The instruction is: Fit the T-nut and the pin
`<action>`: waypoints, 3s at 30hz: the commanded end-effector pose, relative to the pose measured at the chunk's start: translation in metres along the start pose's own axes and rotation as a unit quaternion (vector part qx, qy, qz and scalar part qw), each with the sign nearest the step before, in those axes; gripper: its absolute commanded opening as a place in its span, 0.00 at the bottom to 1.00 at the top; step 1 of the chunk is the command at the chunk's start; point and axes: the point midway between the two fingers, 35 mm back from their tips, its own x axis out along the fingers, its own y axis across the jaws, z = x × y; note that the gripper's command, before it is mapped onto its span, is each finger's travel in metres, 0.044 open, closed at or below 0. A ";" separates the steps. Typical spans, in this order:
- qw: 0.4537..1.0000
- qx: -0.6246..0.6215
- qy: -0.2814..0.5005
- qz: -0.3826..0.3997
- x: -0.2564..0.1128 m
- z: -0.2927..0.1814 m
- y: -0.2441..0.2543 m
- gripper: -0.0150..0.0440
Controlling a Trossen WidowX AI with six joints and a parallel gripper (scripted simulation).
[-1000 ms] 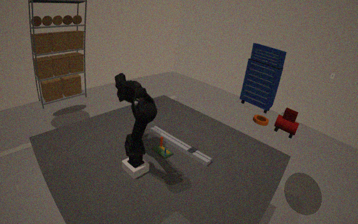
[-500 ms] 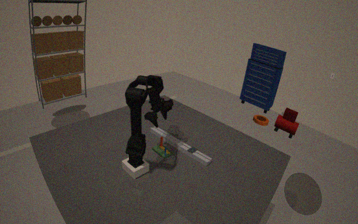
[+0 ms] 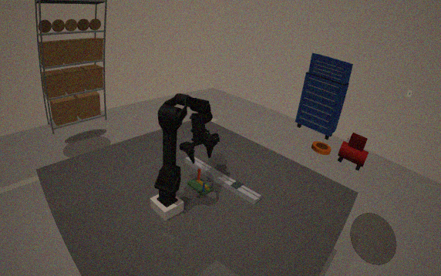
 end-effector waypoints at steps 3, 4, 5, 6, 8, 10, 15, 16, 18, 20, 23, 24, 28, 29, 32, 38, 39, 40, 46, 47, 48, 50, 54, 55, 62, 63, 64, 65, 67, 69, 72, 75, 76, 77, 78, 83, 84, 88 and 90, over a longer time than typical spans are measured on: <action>1.000 0.001 -0.003 -0.010 0.036 -0.008 -0.005 1.00; 1.000 0.001 -0.003 -0.010 0.037 -0.006 -0.005 1.00; 1.000 0.001 -0.003 -0.010 0.038 -0.006 -0.005 1.00; 1.000 0.001 -0.003 -0.010 0.038 -0.006 -0.005 1.00; 1.000 0.001 -0.003 -0.010 0.040 -0.007 -0.005 1.00; 1.000 0.001 -0.003 -0.010 0.043 -0.007 -0.005 1.00; 1.000 0.001 -0.003 -0.010 0.051 -0.010 -0.005 1.00; 1.000 0.001 -0.003 -0.010 0.053 -0.010 -0.005 1.00; 1.000 0.001 -0.003 -0.010 0.056 -0.011 -0.005 1.00; 1.000 0.001 -0.003 -0.010 0.059 -0.012 -0.005 1.00; 1.000 0.001 -0.003 -0.010 0.064 -0.013 -0.005 1.00; 1.000 0.001 -0.003 -0.010 0.065 -0.013 -0.005 1.00; 1.000 0.001 -0.003 -0.010 0.072 -0.015 -0.005 1.00; 1.000 0.001 -0.003 -0.010 0.073 -0.015 -0.005 1.00; 1.000 0.001 -0.003 -0.010 0.078 -0.016 -0.006 1.00; 1.000 0.001 -0.003 -0.010 0.086 -0.018 -0.007 1.00; 1.000 0.001 -0.003 -0.010 0.086 -0.018 -0.007 1.00; 1.000 0.001 -0.003 -0.010 0.086 -0.018 -0.007 0.96; 1.000 0.001 -0.003 -0.010 0.086 -0.018 -0.007 0.69; 1.000 0.001 -0.003 -0.010 0.086 -0.018 -0.007 0.64; 1.000 0.001 -0.003 -0.010 0.086 -0.018 -0.007 0.60; 1.000 0.001 -0.003 -0.010 0.086 -0.018 -0.007 0.51; 1.000 0.001 -0.003 -0.010 0.086 -0.018 -0.007 0.33; 1.000 0.001 -0.003 -0.010 0.086 -0.018 -0.007 0.29; 1.000 0.001 -0.003 -0.010 0.086 -0.018 -0.007 0.01; 1.000 0.001 -0.003 -0.010 0.086 -0.018 -0.007 0.00; 1.000 0.001 -0.003 -0.010 0.086 -0.018 -0.007 0.00; 1.000 0.001 -0.003 -0.010 0.086 -0.018 -0.007 0.00; 1.000 0.001 -0.003 -0.010 0.084 -0.018 -0.006 0.00; 1.000 0.001 -0.003 -0.010 0.081 -0.017 -0.006 0.00; 1.000 0.001 -0.003 -0.010 0.077 -0.016 -0.005 0.00; 1.000 0.001 -0.003 -0.010 0.072 -0.015 -0.004 0.00; 1.000 0.001 -0.003 -0.010 0.071 -0.015 -0.004 0.00; 1.000 0.001 -0.003 -0.010 0.069 -0.015 -0.004 0.00; 1.000 0.001 -0.003 -0.010 0.068 -0.014 -0.004 0.00; 1.000 0.001 -0.003 -0.010 0.060 -0.013 -0.003 0.00; 1.000 0.001 -0.003 -0.010 0.059 -0.012 -0.003 0.00; 1.000 0.001 -0.003 -0.010 0.052 -0.011 -0.002 0.00; 1.000 0.001 -0.003 -0.010 0.049 -0.010 -0.002 0.00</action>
